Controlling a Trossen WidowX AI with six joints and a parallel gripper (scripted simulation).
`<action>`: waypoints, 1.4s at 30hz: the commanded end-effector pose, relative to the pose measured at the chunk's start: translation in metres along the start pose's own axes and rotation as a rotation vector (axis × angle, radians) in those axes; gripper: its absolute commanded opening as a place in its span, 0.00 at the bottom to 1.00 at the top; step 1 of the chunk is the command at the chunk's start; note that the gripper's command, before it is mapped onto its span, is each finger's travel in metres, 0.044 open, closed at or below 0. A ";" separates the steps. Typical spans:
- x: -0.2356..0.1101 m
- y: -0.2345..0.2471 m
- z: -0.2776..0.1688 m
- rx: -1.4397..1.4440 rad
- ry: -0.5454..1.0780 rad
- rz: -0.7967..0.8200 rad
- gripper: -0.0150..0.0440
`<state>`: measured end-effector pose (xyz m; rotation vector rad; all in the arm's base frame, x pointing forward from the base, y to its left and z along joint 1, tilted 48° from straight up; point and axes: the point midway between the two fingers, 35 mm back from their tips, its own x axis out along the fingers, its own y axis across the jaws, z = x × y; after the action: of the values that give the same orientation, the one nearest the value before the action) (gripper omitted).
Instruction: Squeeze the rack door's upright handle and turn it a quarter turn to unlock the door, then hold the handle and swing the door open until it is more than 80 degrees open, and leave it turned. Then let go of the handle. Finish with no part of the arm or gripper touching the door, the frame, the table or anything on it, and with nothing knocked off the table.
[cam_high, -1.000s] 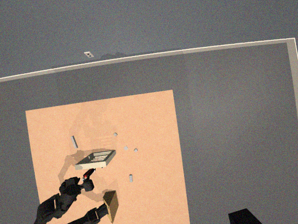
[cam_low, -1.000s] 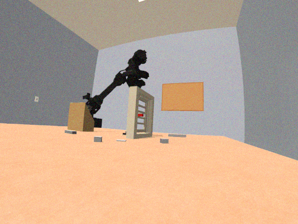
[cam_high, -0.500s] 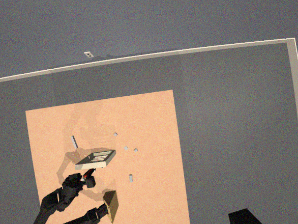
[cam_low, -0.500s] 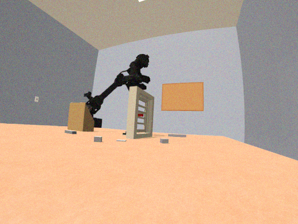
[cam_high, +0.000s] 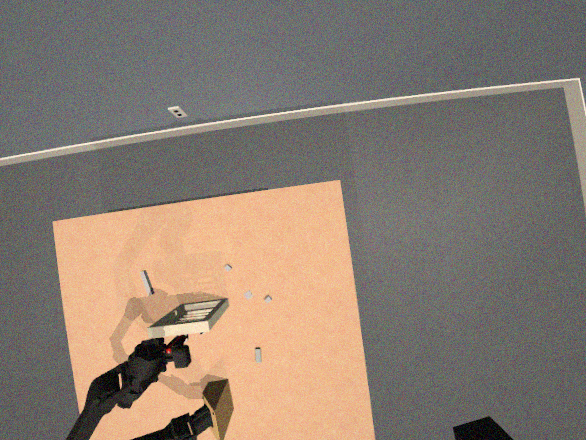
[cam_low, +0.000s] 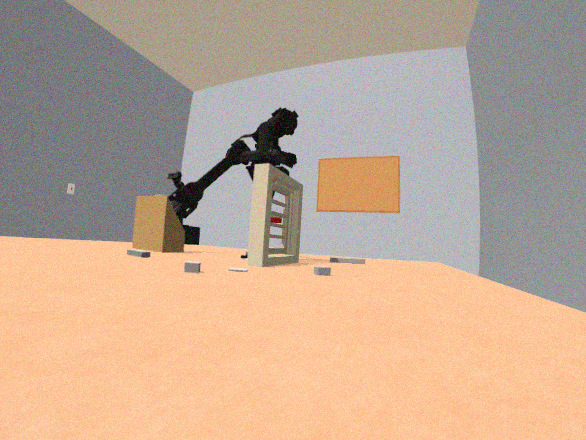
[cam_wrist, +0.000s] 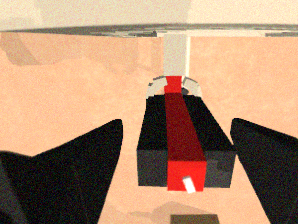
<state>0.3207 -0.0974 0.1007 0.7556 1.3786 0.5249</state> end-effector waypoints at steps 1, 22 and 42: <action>0.008 -0.001 -0.002 0.014 0.022 -0.002 0.76; 0.010 -0.001 -0.002 0.017 0.028 -0.004 0.32; 0.010 -0.001 -0.002 -0.647 0.029 0.006 0.30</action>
<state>0.3209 -0.0907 0.0939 0.3289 1.1907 0.8532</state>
